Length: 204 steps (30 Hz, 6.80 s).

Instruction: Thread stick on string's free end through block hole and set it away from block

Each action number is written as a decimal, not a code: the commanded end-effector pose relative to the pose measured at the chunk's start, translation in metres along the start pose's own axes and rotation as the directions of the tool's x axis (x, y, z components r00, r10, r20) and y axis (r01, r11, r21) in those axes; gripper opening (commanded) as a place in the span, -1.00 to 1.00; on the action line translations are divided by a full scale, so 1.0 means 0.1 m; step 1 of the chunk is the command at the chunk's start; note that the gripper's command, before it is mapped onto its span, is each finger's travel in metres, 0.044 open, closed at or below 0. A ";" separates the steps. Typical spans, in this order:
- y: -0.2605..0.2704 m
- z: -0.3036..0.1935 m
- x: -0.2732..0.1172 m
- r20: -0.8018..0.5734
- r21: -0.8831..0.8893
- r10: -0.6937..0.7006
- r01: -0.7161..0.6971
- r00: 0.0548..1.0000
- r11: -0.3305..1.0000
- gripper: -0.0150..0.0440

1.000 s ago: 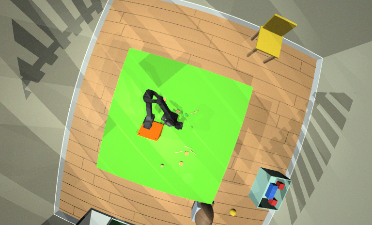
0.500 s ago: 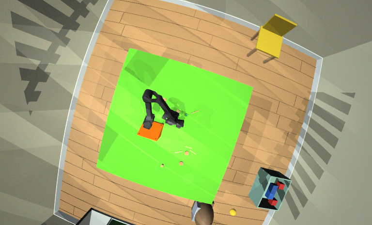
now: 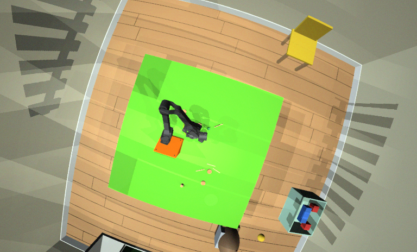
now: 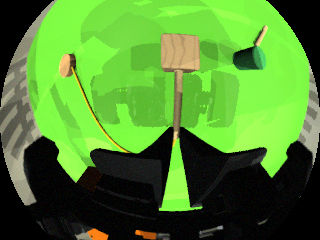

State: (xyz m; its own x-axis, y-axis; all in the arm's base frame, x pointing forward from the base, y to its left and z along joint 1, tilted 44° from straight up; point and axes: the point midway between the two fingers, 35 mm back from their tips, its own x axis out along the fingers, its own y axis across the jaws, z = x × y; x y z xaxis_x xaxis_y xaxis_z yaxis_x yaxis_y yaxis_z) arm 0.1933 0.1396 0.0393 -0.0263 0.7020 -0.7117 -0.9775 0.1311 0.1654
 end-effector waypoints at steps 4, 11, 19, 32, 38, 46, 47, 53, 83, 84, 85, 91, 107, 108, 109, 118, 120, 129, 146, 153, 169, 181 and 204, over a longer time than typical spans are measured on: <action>-0.01 0.11 0.00 -0.002 0.001 -0.003 0.003 1.000 1.000 -0.49; -0.01 0.21 -0.01 -0.002 0.001 -0.003 0.003 1.000 1.000 -0.49; -0.01 0.33 -0.01 -0.001 0.001 -0.003 0.003 1.000 1.000 -0.49; 0.00 0.52 -0.01 0.000 0.000 -0.004 0.004 1.000 1.000 -0.49; 0.00 0.50 -0.01 0.003 -0.004 -0.001 0.001 1.000 1.000 -0.22; -0.03 0.50 -0.19 -0.003 -0.005 -0.002 0.002 1.000 1.000 -0.07; -0.04 0.49 -0.33 -0.006 -0.005 -0.003 0.003 1.000 1.000 -0.07; 0.00 0.50 -0.81 0.000 -0.003 -0.002 0.002 1.000 1.000 -0.07; -0.03 0.79 -0.75 -0.006 0.998 -0.006 0.006 1.000 -0.058 -0.07; -0.03 0.80 -0.74 -0.006 0.995 -0.007 0.005 1.000 -0.103 -0.07; -0.03 0.81 -0.74 -0.006 0.989 -0.007 0.005 1.000 -0.149 -0.07; -0.03 0.86 -0.74 -0.005 0.912 -0.007 0.002 1.000 -0.410 -0.07; -0.01 0.99 -0.74 -0.001 0.403 -0.006 -0.005 1.000 -0.915 -0.07; -0.01 1.00 -0.74 -0.001 0.360 -0.006 -0.005 1.000 -0.933 -0.07; -0.01 1.01 -0.74 -0.001 0.317 -0.006 -0.005 1.000 -0.948 -0.07; 0.00 1.05 -0.74 0.000 0.003 -0.005 -0.005 1.000 -1.000 -0.07; 0.00 1.05 -0.74 0.000 0.003 -0.005 -0.005 1.000 -1.000 -0.07; 0.00 1.05 -0.74 0.000 0.003 -0.005 -0.005 1.000 -1.000 -0.07; -0.02 1.05 -0.62 -0.002 0.004 -0.005 -0.005 1.000 -1.000 -0.07; -0.04 1.05 -0.50 -0.003 0.004 -0.005 -0.005 1.000 -1.000 -0.07; -0.04 1.05 -0.24 -0.003 0.005 -0.005 -0.005 1.000 -1.000 -0.07; -0.02 1.05 -0.05 0.001 0.004 -0.005 -0.005 1.000 -1.000 -0.07; 0.00 1.07 0.05 0.008 0.009 -0.002 -0.002 1.000 -1.000 -0.49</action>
State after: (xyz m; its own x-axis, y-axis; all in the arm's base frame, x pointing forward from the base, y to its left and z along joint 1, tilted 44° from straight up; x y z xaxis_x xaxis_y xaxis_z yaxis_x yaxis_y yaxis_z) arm 0.2155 0.2177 0.1083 -0.0230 0.7071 -0.7068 0.9793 -0.1263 -0.1582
